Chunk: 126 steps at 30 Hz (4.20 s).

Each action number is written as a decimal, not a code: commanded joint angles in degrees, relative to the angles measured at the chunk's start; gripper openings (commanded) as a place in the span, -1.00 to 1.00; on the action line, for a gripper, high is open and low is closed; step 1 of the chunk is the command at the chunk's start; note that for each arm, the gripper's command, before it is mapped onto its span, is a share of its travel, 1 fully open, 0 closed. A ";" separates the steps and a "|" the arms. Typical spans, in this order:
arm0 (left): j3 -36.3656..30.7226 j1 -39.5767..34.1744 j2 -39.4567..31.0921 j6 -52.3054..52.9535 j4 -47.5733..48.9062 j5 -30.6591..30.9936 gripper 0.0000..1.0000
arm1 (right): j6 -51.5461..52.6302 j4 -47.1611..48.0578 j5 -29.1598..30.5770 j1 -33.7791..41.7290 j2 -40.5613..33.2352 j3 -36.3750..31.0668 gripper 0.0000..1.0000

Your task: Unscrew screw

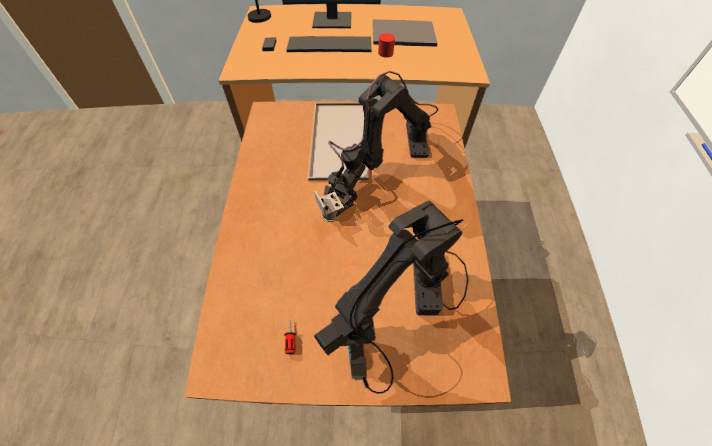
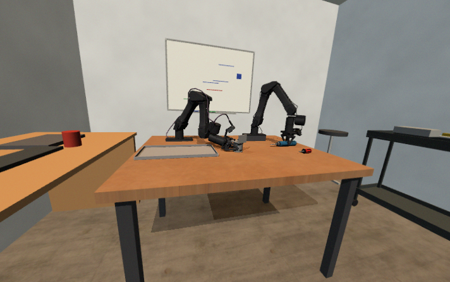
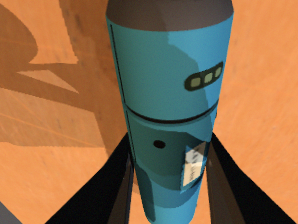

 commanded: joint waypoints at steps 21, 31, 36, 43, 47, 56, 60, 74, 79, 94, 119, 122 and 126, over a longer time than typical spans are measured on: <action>3.33 0.41 -4.57 0.26 -5.40 -0.83 -0.17 | 0.36 -1.13 -0.23 0.31 0.63 -0.96 0.17; 4.71 0.41 -5.95 0.25 -8.15 -0.83 -0.17 | 0.36 -1.13 -0.23 0.31 0.63 -0.96 0.17; 5.83 0.41 -6.82 0.26 -10.13 -0.83 -0.17 | 0.36 -1.13 -0.23 0.31 0.63 -0.96 0.17; 6.37 0.41 -7.17 0.26 -11.04 -0.83 -0.17 | 0.36 -1.13 -0.23 0.31 0.63 -0.96 0.17; 7.13 0.40 -7.89 0.25 -12.51 -0.84 -0.17 | 0.36 -1.13 -0.23 0.31 0.63 -0.96 0.17; 8.84 0.41 -8.72 0.27 -15.06 -0.83 -0.17 | 0.36 -1.13 -0.23 0.31 0.63 -0.96 0.17; 9.30 0.41 -9.01 0.26 -15.80 -0.83 -0.17 | 0.36 -1.13 -0.23 0.31 0.63 -0.96 0.17; 12.01 0.41 -10.25 0.26 -19.77 -0.83 -0.17 | 0.36 -1.13 -0.23 0.31 0.63 -0.96 0.17; 12.99 0.40 -10.74 0.25 -21.21 -0.83 -0.17 | 0.36 -1.13 -0.23 0.31 0.63 -0.96 0.17; 15.65 0.42 -11.45 0.26 -24.54 -0.83 -0.17 | 0.36 -1.13 -0.23 0.31 0.63 -0.96 0.17; 17.03 0.48 -11.79 0.25 -25.07 -0.83 -0.17 | 0.36 -1.13 -0.23 0.31 0.63 -0.96 0.17; 17.17 0.49 -11.81 0.25 -25.06 -0.83 -0.17 | 0.36 -1.13 -0.23 0.31 0.63 -0.96 0.17; 17.18 0.49 -11.80 0.25 -25.06 -0.83 -0.17 | 0.36 -1.13 -0.23 0.31 0.63 -0.96 0.17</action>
